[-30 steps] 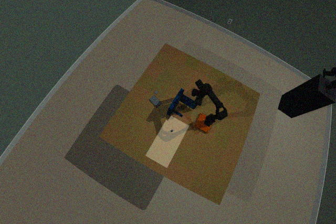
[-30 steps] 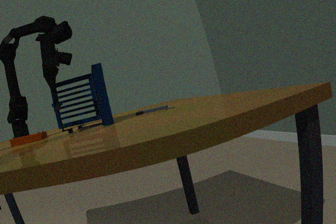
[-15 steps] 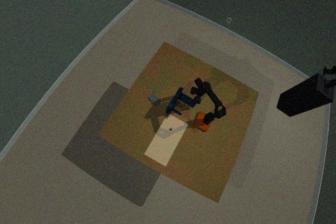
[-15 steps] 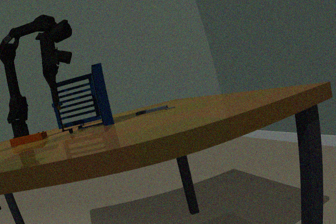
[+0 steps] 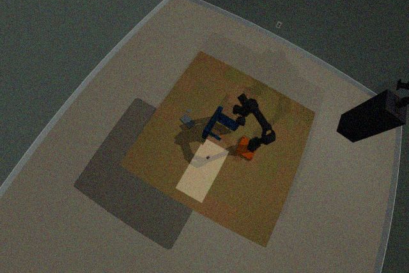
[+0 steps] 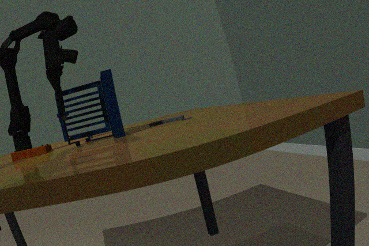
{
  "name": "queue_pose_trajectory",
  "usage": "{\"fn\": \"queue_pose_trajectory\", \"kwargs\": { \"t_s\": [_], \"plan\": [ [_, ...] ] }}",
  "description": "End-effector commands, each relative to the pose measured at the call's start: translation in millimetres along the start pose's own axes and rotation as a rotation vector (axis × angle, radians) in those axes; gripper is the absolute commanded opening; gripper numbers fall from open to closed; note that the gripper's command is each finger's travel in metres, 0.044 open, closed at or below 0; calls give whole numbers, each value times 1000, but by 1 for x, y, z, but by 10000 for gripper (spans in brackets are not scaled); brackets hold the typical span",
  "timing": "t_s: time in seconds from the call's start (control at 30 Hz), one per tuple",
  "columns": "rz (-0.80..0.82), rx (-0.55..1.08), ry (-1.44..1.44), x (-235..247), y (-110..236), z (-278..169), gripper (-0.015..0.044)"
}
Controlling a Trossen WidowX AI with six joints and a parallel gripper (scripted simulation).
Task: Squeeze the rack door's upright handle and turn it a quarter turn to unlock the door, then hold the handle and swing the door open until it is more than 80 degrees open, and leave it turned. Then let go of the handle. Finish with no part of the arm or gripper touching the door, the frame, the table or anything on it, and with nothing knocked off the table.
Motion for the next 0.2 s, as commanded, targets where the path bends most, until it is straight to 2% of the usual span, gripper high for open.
{"fn": "queue_pose_trajectory", "kwargs": {
  "t_s": [0.0, 0.17],
  "plan": [
    [-6, -8, 4, 1, 7, -1, 280],
    [-12, -14, 4, 1, 14, -1, 280]
  ]
}}
Point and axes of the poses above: the point midway between the two fingers, 35 mm back from their tips, its own y axis back along the fingers, its own x axis across the jaws, z = x × y, the point moved 9 cm from there along y, back along the fingers, and after that the axes turned 5 degrees about y, right-handed, at the moved point
